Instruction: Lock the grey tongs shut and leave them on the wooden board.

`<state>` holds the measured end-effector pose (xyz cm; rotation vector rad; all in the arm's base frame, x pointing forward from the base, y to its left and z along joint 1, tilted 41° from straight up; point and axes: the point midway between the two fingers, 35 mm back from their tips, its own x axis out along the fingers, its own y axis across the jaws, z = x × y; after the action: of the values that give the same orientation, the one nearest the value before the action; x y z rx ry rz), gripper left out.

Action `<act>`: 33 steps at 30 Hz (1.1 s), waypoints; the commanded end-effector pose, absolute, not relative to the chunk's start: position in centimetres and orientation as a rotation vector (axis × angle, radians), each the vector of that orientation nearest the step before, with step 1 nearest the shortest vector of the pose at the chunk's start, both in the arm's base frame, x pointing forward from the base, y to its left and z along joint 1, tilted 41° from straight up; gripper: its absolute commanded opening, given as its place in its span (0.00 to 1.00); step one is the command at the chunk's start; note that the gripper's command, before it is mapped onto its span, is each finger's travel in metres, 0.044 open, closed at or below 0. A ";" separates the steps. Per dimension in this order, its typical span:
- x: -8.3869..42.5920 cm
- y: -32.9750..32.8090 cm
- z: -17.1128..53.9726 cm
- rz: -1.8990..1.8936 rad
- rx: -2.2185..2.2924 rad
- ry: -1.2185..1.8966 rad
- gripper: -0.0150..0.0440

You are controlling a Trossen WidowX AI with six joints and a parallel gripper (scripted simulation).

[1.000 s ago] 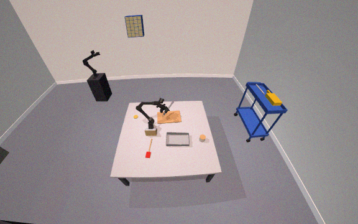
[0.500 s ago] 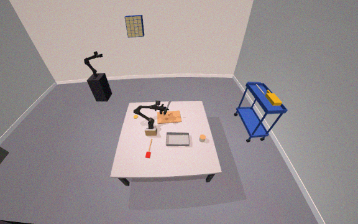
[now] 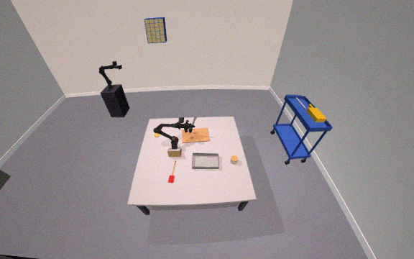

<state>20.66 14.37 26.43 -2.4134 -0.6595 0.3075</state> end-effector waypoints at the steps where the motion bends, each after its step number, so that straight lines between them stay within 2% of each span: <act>1: 20.7 14.2 26.7 0.290 -2.408 -0.650 0.00; 26: 20.7 14.2 26.7 0.290 -2.408 -0.650 0.00; 33: 21.2 14.6 26.5 0.394 -2.467 -0.657 0.00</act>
<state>20.88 14.44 26.10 -2.4378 -0.6506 0.3538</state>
